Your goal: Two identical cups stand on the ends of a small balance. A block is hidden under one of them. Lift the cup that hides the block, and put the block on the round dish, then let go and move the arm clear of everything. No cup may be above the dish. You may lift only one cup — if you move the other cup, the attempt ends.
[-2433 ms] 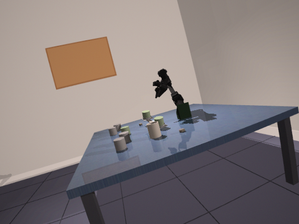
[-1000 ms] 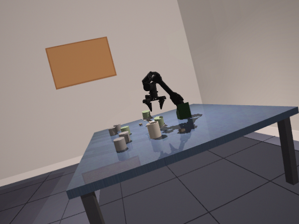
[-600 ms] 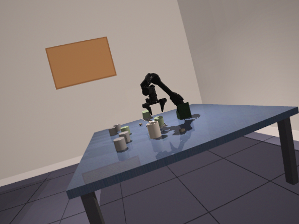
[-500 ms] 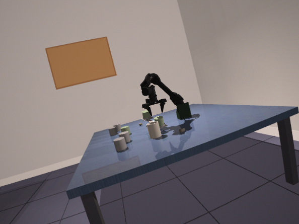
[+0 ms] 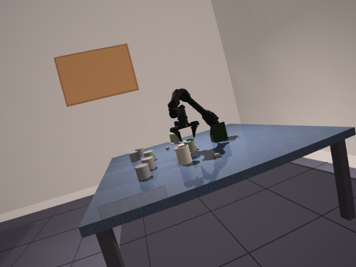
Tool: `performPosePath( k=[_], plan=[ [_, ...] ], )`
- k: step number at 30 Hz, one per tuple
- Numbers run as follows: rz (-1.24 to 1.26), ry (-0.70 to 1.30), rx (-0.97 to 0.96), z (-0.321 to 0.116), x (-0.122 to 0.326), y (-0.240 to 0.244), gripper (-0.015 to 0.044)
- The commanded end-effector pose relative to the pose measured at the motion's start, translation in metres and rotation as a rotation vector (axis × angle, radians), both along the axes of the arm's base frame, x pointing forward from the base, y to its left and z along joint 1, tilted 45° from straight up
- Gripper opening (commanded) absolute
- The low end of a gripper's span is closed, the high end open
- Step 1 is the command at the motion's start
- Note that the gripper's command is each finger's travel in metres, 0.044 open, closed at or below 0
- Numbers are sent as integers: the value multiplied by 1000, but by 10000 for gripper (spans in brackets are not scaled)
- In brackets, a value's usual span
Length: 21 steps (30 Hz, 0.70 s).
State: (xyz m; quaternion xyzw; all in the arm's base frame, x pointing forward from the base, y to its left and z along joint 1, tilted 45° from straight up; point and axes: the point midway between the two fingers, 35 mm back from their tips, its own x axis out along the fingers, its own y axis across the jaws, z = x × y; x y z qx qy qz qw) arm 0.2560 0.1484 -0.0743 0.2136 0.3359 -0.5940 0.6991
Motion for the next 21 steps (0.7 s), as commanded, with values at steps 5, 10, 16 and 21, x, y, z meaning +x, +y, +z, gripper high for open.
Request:
performPosePath(
  k=[5,10,16,21],
  plan=[
    [5,5,-8,-10,0,-11,440],
    [5,5,-8,-16,1,-17,440],
    [5,5,-9,-23,1,-24,440],
    [5,5,-10,-28,1,-30,440]
  ],
)
